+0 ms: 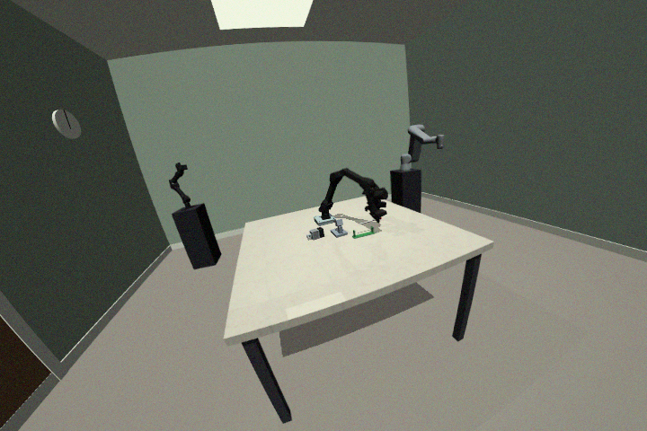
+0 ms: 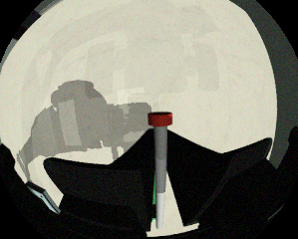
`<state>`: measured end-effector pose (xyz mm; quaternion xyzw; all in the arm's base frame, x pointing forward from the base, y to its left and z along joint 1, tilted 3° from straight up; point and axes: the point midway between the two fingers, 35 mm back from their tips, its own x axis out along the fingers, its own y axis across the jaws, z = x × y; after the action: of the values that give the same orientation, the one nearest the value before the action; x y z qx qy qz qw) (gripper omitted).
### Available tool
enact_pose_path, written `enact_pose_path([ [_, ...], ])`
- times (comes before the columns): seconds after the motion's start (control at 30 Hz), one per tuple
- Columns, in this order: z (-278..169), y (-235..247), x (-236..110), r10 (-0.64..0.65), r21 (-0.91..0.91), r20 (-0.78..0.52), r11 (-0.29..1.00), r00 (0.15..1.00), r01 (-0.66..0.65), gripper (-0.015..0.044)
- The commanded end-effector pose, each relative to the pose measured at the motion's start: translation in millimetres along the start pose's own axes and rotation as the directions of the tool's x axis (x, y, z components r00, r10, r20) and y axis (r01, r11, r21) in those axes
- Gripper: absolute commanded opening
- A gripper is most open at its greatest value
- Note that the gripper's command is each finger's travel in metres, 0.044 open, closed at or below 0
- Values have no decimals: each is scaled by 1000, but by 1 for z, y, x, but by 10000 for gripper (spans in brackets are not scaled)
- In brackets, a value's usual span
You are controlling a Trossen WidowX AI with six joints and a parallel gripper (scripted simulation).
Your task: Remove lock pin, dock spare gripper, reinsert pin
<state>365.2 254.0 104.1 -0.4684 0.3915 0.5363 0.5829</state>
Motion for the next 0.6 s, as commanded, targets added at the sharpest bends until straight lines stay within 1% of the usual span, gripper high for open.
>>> enact_pose_path([
  [0.0,-3,1,8,1,6,-2,1000,1000,-1,0],
  [0.57,-8,2,33,-16,3,8,1000,1000,16,0],
])
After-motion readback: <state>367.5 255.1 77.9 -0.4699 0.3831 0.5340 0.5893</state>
